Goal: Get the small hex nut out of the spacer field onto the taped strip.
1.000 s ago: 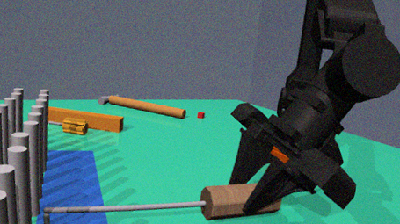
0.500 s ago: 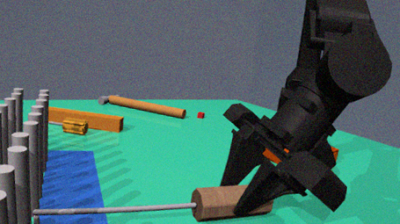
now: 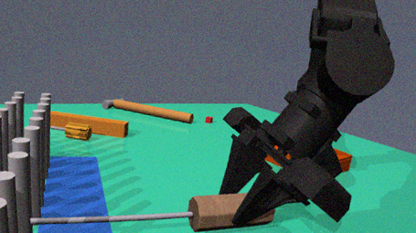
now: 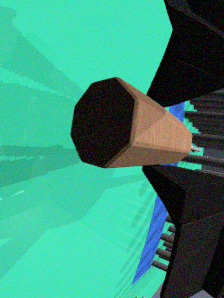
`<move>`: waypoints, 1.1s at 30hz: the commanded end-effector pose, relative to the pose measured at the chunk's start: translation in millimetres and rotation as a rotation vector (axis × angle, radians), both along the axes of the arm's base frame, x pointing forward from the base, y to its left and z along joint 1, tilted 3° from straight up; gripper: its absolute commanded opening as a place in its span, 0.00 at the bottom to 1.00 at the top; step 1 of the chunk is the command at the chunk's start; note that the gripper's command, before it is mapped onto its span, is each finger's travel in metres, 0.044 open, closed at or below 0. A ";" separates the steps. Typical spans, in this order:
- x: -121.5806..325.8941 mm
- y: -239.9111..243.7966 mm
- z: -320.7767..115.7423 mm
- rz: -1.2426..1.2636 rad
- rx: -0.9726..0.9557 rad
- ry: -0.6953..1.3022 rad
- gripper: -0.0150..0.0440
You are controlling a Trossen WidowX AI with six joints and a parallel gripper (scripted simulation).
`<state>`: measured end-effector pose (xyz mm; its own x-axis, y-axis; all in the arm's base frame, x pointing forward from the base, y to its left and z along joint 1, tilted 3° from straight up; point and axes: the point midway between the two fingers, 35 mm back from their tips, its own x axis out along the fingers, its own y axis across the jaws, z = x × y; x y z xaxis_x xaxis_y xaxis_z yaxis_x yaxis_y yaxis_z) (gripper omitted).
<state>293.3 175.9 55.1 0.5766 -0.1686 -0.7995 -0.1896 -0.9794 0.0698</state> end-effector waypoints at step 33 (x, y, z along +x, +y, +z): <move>35.2 -4.2 3.7 0.002 0.004 -0.007 0.25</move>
<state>323.5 170.5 58.0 0.5795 -0.1673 -0.7976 -0.1900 -0.9795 0.0674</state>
